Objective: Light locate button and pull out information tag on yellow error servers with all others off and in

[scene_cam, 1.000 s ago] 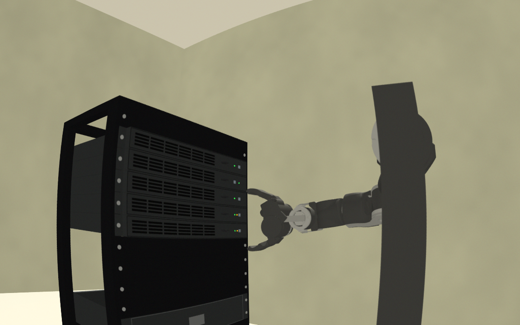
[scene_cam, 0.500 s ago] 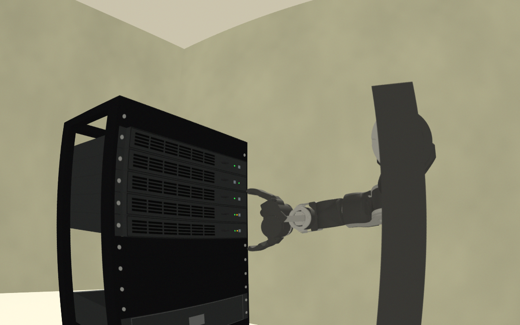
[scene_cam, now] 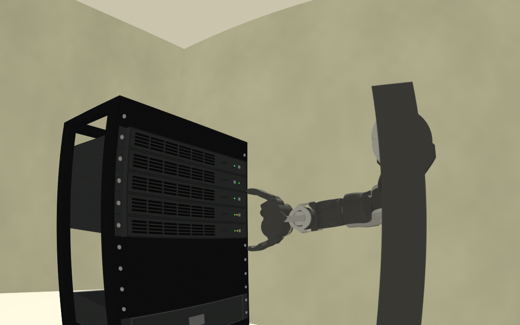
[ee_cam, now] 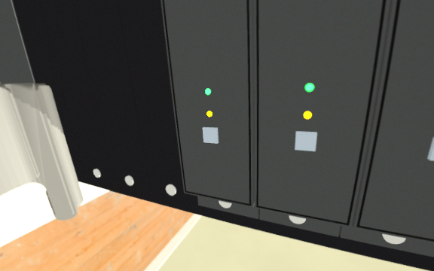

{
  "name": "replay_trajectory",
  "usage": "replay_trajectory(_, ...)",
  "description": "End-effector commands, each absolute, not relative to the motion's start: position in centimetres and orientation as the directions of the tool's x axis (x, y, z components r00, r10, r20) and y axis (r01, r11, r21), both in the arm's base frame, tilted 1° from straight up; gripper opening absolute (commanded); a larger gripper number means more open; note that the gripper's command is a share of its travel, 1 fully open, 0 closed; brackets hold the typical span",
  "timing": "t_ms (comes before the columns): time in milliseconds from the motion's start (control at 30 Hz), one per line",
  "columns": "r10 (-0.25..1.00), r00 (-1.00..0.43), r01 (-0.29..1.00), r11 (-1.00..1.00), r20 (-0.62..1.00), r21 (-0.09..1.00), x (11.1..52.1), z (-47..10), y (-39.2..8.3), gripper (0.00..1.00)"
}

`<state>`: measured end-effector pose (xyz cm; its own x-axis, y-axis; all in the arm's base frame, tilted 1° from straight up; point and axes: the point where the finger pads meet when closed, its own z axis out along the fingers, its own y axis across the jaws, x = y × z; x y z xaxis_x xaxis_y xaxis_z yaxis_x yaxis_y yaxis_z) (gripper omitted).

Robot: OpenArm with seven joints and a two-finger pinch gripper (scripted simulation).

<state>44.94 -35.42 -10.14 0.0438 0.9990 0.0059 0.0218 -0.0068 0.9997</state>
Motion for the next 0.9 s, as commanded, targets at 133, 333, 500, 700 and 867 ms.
replay_trajectory(133, 0.999, 0.041, 0.015, -0.007, 0.006, 1.0, 45.0, -9.8, -35.4, 1.0)
replay_trajectory(333, 0.999, 0.045, 0.02, -0.007, 0.006, 1.0, 45.0, -8.0, -35.4, 1.0)
replay_trajectory(500, 0.999, 0.043, 0.031, -0.009, 0.008, 0.999, 45.1, -6.2, -35.3, 1.0)
replay_trajectory(700, 0.999, 0.044, 0.014, -0.008, 0.008, 1.0, 45.0, -5.7, -35.4, 1.0)
replay_trajectory(867, 0.999, 0.042, 0.014, -0.009, 0.008, 1.0, 45.0, -5.7, -35.3, 1.0)
